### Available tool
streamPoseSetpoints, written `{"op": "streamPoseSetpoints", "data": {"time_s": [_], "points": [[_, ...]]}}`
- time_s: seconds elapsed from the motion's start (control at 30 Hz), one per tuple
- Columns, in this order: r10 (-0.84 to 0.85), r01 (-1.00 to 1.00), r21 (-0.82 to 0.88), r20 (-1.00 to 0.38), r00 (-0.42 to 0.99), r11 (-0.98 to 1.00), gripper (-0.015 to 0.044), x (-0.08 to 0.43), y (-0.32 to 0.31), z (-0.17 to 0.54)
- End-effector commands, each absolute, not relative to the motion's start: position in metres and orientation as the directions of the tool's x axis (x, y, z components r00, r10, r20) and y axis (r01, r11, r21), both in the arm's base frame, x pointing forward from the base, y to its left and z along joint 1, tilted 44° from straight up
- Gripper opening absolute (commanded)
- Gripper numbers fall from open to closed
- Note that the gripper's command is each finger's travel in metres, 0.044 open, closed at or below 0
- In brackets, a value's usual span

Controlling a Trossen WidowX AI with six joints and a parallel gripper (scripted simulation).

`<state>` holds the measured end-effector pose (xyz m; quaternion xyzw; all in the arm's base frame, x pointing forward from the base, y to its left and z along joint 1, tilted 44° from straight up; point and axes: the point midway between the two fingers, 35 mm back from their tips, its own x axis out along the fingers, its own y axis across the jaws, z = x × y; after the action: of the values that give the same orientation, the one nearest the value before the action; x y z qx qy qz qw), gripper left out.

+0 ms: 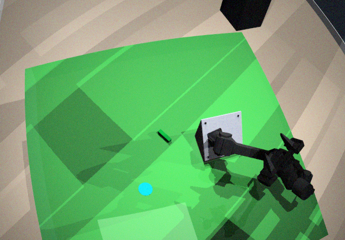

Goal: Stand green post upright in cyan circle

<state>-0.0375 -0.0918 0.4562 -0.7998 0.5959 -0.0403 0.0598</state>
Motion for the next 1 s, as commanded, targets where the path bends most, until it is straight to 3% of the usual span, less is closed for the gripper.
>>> {"op": "streamPoseSetpoints", "data": {"time_s": [0.0, 0.2, 0.37, 0.57, 0.77, 0.97], "points": [[-0.957, -0.947, -0.149, -0.013, 0.289, -0.284, 0.0374, -0.035, -0.093, 0.456], [-0.913, -0.903, -0.347, -0.224, 0.341, -0.252, 0.0233, 0.043, -0.131, 0.432], [-0.829, -0.854, -0.514, -0.437, 0.348, -0.087, 0.0233, 0.103, -0.166, 0.39], [-0.666, -0.756, -0.6, -0.68, 0.308, 0.263, 0.0233, 0.155, -0.201, 0.321], [-0.434, -0.564, -0.486, -0.87, 0.236, 0.667, 0.0233, 0.186, -0.224, 0.242], [-0.15, -0.239, -0.185, -0.976, 0.158, 0.953, 0.0233, 0.198, -0.231, 0.16]]}}
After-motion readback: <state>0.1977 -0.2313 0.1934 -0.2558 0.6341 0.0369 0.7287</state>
